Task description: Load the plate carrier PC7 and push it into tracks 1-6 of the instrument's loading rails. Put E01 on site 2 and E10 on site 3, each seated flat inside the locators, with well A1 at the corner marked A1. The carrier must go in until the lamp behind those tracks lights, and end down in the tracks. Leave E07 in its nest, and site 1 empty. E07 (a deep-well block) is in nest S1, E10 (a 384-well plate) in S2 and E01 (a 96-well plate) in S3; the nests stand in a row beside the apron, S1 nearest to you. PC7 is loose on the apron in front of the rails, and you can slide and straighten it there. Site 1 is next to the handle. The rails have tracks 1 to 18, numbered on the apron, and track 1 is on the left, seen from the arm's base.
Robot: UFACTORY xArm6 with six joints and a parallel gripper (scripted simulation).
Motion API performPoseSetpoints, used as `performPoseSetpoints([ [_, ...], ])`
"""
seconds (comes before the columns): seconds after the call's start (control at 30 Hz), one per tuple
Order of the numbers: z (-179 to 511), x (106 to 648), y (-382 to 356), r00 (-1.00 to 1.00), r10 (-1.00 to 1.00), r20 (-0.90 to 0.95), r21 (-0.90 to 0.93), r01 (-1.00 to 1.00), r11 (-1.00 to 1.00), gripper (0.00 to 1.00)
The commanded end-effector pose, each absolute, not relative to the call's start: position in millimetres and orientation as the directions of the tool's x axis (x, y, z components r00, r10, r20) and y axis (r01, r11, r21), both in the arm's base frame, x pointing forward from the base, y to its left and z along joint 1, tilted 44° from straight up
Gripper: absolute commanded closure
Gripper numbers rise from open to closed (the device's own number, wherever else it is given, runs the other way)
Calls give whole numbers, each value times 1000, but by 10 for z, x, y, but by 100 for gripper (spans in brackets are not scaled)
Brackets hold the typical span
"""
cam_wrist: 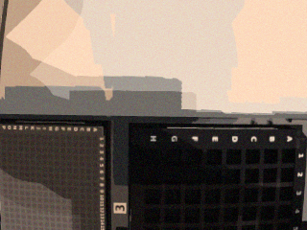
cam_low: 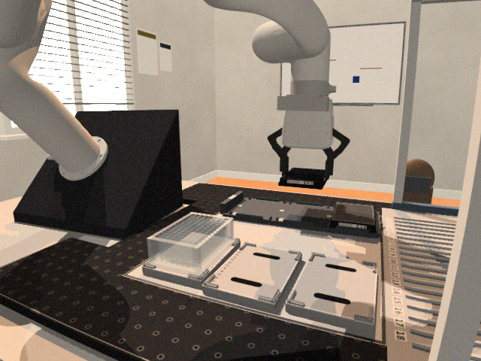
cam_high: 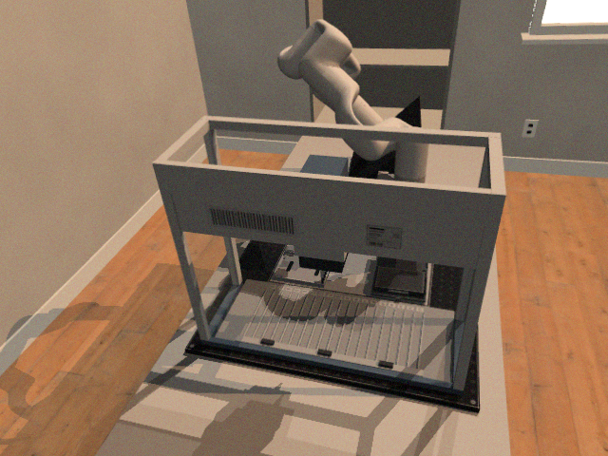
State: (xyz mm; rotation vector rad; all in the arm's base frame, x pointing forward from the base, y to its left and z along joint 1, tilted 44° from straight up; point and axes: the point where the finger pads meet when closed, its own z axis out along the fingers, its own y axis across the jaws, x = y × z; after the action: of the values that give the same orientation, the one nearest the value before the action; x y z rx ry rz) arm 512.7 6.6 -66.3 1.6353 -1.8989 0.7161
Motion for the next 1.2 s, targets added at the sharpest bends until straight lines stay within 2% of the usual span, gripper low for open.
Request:
performPoseSetpoints([
  [0.0, -673, 5144, 59, -129, -712, 691, -56, -991, 125, 100],
  [1.17, -1046, 5119, -300, -129, -711, 691, -56, -991, 125, 100],
])
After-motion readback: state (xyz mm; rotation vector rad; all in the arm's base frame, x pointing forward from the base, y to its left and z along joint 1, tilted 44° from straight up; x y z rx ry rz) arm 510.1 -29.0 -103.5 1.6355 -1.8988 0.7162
